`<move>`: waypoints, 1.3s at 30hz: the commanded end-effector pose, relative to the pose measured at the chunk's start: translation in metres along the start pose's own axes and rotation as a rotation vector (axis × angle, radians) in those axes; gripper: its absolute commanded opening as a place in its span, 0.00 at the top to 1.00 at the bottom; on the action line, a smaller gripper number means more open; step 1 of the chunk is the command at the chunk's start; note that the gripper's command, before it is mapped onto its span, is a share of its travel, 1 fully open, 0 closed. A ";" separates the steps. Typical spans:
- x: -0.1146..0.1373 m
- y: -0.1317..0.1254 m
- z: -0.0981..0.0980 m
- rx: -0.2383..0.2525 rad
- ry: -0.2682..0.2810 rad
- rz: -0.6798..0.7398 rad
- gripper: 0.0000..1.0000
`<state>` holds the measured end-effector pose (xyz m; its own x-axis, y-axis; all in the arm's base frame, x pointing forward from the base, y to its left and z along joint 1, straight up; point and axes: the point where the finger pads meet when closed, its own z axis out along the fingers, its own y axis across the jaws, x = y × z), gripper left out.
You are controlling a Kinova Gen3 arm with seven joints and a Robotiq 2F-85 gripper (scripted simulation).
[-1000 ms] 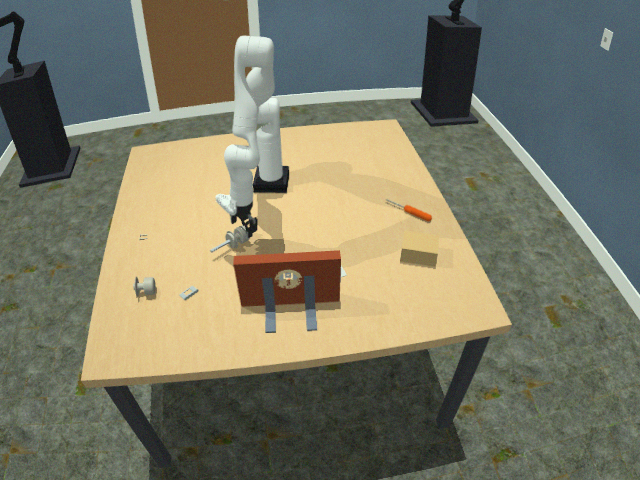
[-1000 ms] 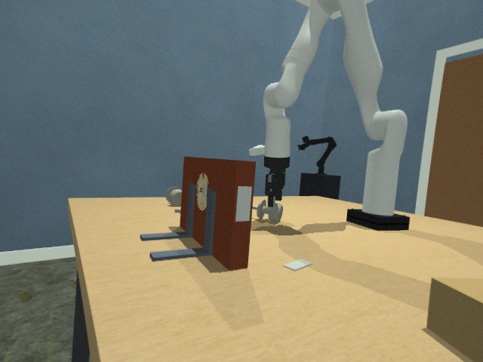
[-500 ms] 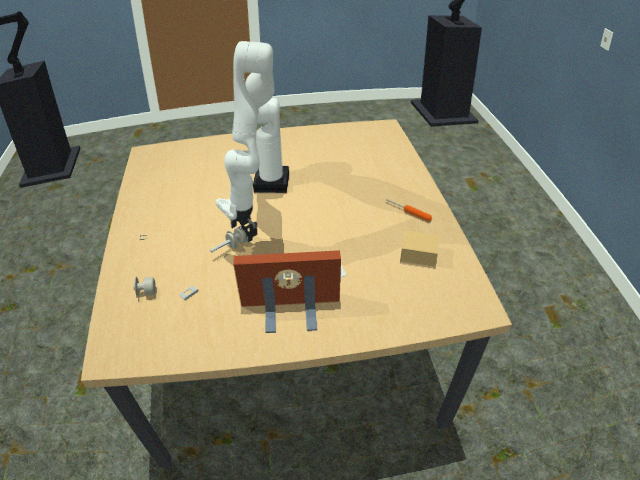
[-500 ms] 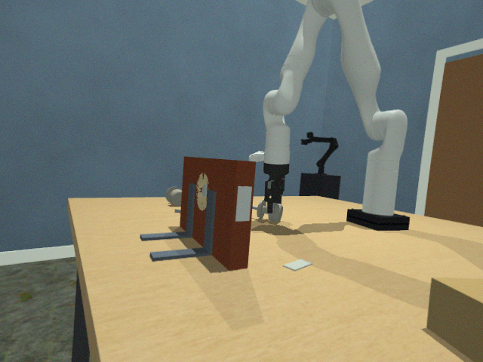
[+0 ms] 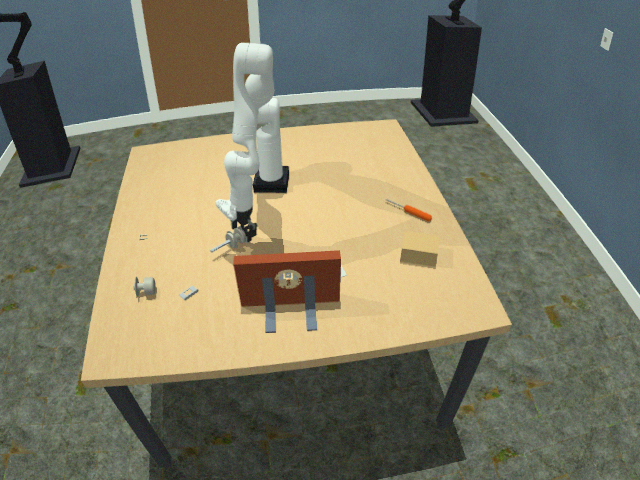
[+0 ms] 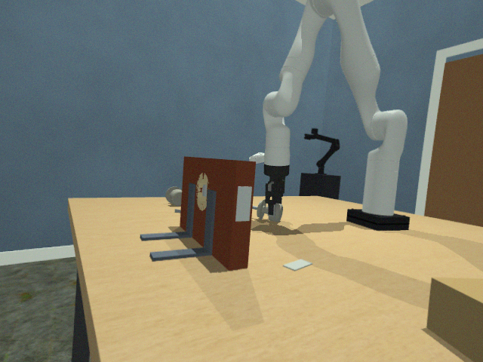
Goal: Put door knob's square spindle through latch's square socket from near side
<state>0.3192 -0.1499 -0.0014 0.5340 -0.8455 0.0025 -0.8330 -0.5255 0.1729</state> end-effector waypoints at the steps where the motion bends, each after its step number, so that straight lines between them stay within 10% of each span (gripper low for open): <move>1: 0.000 0.000 0.000 0.001 0.001 0.000 0.37; 39: 0.000 0.001 -0.008 0.001 0.001 0.000 0.37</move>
<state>0.3175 -0.1495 0.0009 0.5339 -0.8455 -0.0015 -0.8320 -0.5257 0.1770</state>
